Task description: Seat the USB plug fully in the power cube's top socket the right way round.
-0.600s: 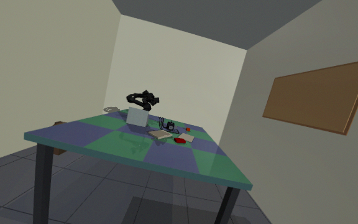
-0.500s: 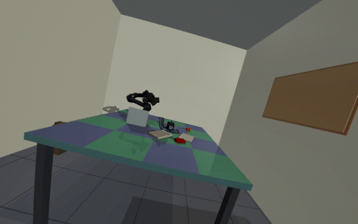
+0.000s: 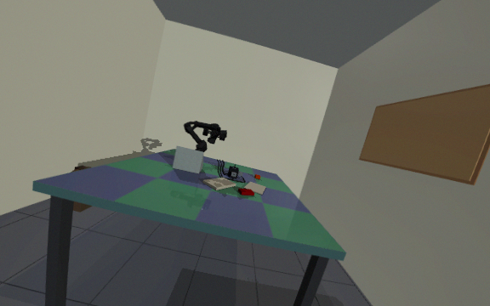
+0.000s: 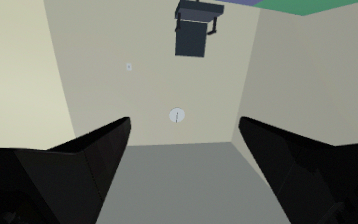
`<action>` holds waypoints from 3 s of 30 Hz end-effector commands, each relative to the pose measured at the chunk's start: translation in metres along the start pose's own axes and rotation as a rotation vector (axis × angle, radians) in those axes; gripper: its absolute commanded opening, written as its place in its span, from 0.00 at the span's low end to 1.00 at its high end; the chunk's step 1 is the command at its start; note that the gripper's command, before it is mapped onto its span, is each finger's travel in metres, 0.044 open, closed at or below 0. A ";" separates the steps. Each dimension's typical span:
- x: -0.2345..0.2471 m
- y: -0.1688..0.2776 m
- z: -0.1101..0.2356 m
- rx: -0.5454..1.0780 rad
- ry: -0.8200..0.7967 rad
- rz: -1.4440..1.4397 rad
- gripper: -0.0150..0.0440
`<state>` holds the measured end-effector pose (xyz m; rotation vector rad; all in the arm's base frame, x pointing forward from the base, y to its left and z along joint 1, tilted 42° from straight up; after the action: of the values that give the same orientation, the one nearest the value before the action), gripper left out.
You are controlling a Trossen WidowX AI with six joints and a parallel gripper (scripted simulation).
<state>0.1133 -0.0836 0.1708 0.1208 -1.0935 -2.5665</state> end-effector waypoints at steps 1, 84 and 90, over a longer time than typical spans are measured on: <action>-0.032 -0.015 0.003 -0.210 -0.048 -0.398 1.00; -0.243 -0.135 0.000 -0.196 -2.183 -2.311 0.91; -0.243 -0.135 0.000 -0.196 -2.183 -2.311 0.64</action>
<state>0.3026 0.0876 0.0611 0.7230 0.0509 0.3267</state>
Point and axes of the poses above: the point midway between the two fingers, 35 mm back from their tips, its own z axis back along the fingers, its own x axis across the jaws, y = z × x, the point moved 1 cm from there along z, back along the fingers, and after that the axes turned 4 degrees about z, right-handed, at the moved point
